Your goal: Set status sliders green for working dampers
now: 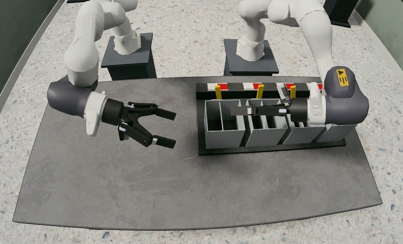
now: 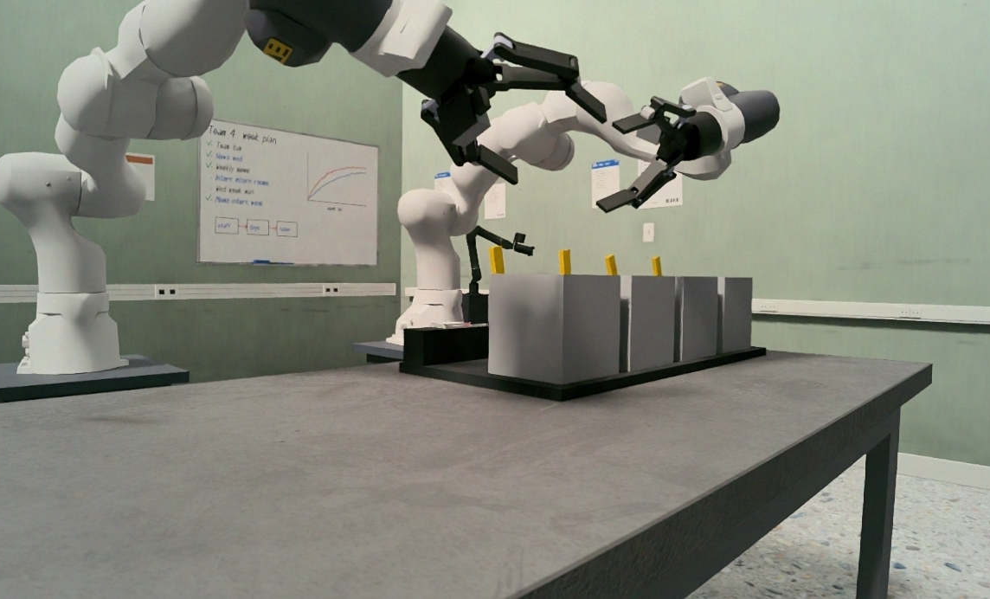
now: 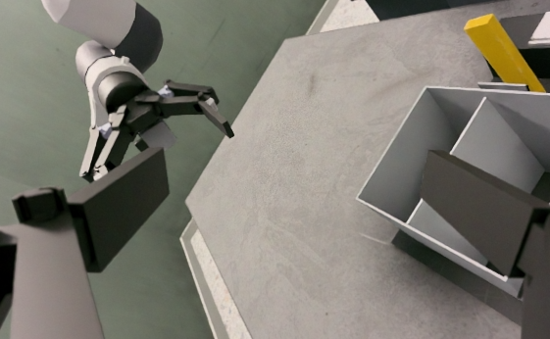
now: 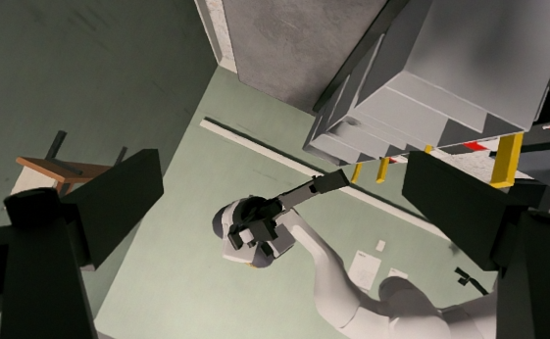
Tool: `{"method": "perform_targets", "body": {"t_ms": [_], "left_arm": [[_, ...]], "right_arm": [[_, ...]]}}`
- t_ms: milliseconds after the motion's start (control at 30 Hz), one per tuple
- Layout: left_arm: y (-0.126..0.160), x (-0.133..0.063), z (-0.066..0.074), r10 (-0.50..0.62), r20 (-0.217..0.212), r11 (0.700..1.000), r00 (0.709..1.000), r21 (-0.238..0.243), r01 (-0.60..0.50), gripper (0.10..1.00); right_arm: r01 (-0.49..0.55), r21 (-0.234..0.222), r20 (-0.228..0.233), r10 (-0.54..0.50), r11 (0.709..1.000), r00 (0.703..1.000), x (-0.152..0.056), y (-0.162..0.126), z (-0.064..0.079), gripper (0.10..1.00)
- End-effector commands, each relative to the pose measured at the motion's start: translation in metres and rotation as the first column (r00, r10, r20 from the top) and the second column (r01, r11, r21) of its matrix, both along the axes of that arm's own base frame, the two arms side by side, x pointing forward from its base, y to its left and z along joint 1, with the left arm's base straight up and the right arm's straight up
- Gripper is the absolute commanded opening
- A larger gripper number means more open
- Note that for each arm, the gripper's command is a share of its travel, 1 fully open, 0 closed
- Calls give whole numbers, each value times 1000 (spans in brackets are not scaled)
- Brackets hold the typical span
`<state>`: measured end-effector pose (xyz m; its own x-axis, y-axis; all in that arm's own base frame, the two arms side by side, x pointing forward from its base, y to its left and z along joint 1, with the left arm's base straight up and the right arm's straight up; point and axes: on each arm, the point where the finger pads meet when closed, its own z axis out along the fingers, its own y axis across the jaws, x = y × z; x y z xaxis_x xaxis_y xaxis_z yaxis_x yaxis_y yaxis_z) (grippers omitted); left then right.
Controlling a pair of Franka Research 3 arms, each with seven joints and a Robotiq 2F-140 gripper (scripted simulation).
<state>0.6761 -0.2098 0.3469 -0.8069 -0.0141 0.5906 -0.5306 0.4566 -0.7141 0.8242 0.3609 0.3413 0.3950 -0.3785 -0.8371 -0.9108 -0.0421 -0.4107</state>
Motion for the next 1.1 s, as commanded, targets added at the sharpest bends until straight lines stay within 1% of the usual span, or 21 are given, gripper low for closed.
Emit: {"method": "perform_targets", "body": {"t_ms": [0, 533, 567, 600, 633, 667, 700, 733, 833, 933, 1000, 1033, 1067], "left_arm": [[0, 0, 0, 0, 0, 1000, 1000, 0, 0, 1000], [0, 0, 0, 0, 0, 1000, 1000, 0, 0, 1000], [0, 0, 0, -1, 0, 1000, 1000, 2, 1, 1000], [-3, -2, -2, -4, 1, 1000, 1000, 17, 4, 1000], [-8, -5, -8, -13, 4, 999, 1000, 51, 13, 1000], [-16, -12, -16, -29, 9, 994, 1000, 109, 27, 1000], [-26, -20, -27, -51, 20, 981, 998, 190, 47, 1000], [-30, -26, -33, -67, 28, 969, 997, 241, 58, 1000], [-37, -37, -43, -99, 47, 938, 994, 338, 77, 1000], [-41, -46, -51, -131, 68, 902, 989, 421, 90, 1000], [-43, -51, -55, -152, 82, 877, 985, 471, 96, 1000], [-43, -54, -56, -163, 89, 864, 983, 494, 98, 1000], [-43, -54, -56, -163, 89, 864, 983, 494, 98, 1000]], "right_arm": [[0, 0, 0, 0, 1000, 1000, 0, 0, 0, 1000], [0, 0, 0, 0, 1000, 1000, 0, 0, 0, 1000], [0, 0, 0, 0, 1000, 1000, 0, 0, 0, 1000], [0, 0, 0, 0, 1000, 1000, 0, 0, 0, 1000], [1, -1, 1, -1, 1000, 1000, 0, -2, 0, 1000], [3, -3, 2, -3, 1000, 1000, 1, -4, 0, 1000], [5, -6, 3, -5, 1000, 1000, 2, -7, 0, 1000], [9, -10, 4, -9, 1000, 1000, 3, -12, 1, 1000], [27, -32, 12, -26, 999, 1000, 9, -36, 1, 1000], [59, -70, 26, -57, 996, 998, 17, -80, 3, 1000], [89, -106, 37, -85, 990, 996, 22, -121, 4, 1000], [106, -126, 43, -102, 986, 994, 23, -137, 4, 1000], [106, -126, 43, -102, 986, 994, 23, -137, 4, 1000]]}}
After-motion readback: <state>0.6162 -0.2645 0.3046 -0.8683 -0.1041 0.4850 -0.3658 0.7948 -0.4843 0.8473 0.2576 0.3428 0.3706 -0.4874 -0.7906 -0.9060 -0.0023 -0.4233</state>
